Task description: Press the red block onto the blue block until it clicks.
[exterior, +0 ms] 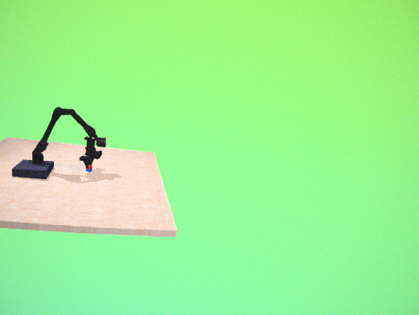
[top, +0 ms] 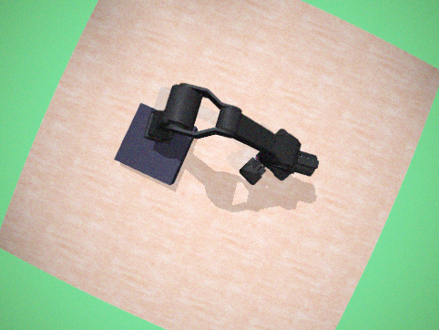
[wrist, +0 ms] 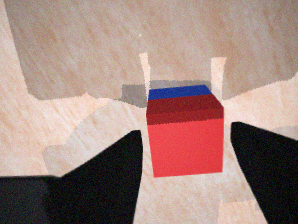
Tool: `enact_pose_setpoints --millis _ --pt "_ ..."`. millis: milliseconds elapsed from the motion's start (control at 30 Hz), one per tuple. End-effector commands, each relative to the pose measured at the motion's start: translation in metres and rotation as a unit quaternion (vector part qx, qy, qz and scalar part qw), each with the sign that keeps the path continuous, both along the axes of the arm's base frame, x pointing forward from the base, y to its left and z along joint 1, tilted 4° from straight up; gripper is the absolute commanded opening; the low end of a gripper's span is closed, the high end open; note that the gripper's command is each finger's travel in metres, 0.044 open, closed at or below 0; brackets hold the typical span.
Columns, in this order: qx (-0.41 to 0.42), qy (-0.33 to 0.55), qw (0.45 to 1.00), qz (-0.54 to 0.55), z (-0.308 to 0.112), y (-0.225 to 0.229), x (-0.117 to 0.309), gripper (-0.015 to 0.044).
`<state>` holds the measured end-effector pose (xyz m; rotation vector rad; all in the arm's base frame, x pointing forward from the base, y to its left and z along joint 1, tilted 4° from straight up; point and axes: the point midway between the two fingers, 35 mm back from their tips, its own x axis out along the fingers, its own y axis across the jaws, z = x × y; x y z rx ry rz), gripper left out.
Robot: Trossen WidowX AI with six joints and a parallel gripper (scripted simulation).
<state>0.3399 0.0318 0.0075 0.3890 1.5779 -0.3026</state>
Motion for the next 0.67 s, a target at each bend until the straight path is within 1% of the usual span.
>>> enact_pose_setpoints --millis 0,100,167,633 --pt "0.001 -0.003 1.000 -0.001 0.022 -0.001 0.005 0.0220" --pt "0.002 -0.003 1.000 -0.002 0.075 -0.005 0.006 0.0220" --pt "0.002 -0.003 1.000 -0.003 0.097 -0.006 0.003 0.0220" --pt "0.002 -0.003 1.000 -0.003 0.100 -0.006 0.007 0.0220"
